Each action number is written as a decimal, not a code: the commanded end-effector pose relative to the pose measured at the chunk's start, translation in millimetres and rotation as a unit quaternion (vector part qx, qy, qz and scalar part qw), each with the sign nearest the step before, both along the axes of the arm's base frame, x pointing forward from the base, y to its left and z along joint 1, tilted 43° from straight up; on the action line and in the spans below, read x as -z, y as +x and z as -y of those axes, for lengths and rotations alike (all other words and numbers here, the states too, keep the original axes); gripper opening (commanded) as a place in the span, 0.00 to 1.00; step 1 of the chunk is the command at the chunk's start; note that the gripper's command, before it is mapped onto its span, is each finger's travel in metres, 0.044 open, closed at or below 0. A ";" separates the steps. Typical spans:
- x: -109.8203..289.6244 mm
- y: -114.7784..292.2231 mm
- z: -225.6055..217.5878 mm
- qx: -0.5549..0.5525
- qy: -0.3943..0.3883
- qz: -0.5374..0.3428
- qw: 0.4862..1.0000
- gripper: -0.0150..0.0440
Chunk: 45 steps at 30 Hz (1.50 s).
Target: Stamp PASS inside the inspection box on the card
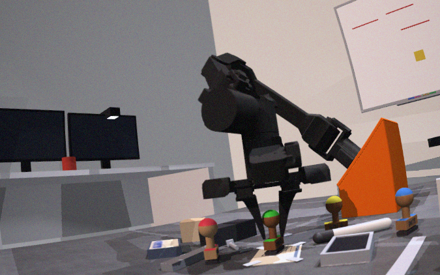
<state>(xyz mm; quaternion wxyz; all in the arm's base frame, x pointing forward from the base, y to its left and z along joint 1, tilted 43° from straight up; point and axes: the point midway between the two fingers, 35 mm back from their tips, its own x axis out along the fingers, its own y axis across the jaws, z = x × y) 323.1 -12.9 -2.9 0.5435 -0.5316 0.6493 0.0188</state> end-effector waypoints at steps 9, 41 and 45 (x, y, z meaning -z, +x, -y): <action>0.7 0.7 2.2 0.001 -0.002 0.000 1.000 0.25; -9.0 -0.8 -7.4 0.001 -0.001 0.000 1.000 0.25; -13.4 -1.2 -11.9 0.001 0.000 0.000 1.000 0.25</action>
